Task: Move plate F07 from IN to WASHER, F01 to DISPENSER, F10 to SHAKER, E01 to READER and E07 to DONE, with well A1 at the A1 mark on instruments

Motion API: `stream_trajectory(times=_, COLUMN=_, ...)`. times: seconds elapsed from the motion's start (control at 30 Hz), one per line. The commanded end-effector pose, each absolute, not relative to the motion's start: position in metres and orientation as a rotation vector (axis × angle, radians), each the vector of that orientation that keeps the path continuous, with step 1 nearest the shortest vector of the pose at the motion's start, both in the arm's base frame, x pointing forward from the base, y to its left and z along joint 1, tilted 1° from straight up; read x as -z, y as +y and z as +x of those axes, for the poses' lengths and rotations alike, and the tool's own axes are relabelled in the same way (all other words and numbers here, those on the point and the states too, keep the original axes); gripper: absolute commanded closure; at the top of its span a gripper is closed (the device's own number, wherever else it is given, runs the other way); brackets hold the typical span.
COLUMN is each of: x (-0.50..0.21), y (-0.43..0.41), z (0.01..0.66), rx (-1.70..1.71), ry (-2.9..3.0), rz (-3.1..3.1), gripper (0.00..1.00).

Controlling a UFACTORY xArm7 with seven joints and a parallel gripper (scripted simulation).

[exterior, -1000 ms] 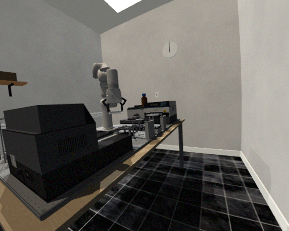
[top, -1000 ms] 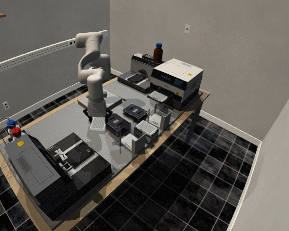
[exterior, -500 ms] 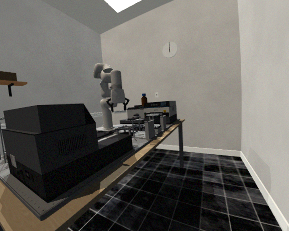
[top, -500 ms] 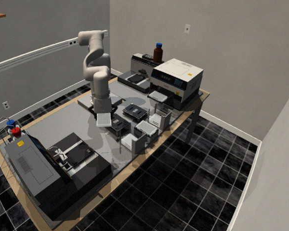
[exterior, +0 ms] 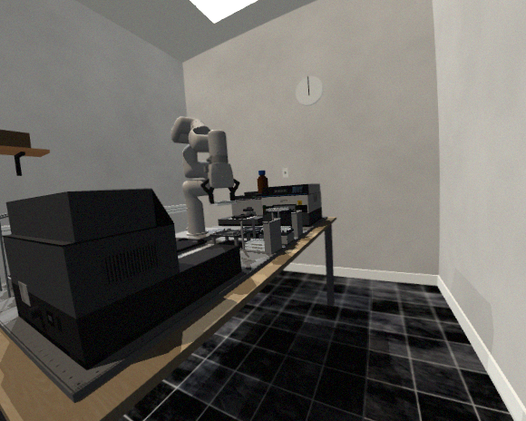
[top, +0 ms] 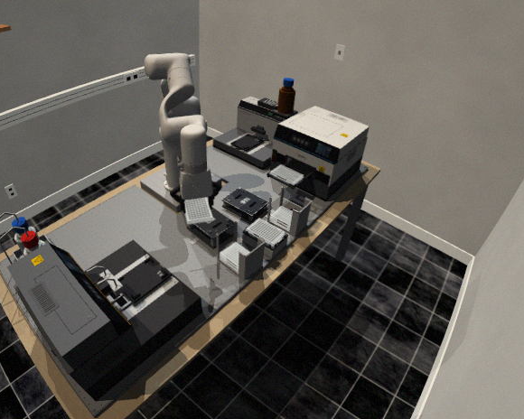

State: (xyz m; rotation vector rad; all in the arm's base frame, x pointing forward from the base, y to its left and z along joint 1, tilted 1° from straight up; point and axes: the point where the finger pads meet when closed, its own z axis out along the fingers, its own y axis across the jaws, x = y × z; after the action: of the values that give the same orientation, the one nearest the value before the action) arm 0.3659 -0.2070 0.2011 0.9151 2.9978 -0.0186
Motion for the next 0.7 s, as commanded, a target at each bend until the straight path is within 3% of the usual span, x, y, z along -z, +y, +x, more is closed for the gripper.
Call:
stream_trajectory(times=0.0, x=-0.203, y=-0.2, z=0.366, rx=0.02, ry=3.012, rz=0.85, gripper=1.0)
stream_trajectory(times=0.67, x=-0.202, y=-0.15, z=0.342, rx=0.021, ry=3.083, rz=0.548, gripper=1.0)
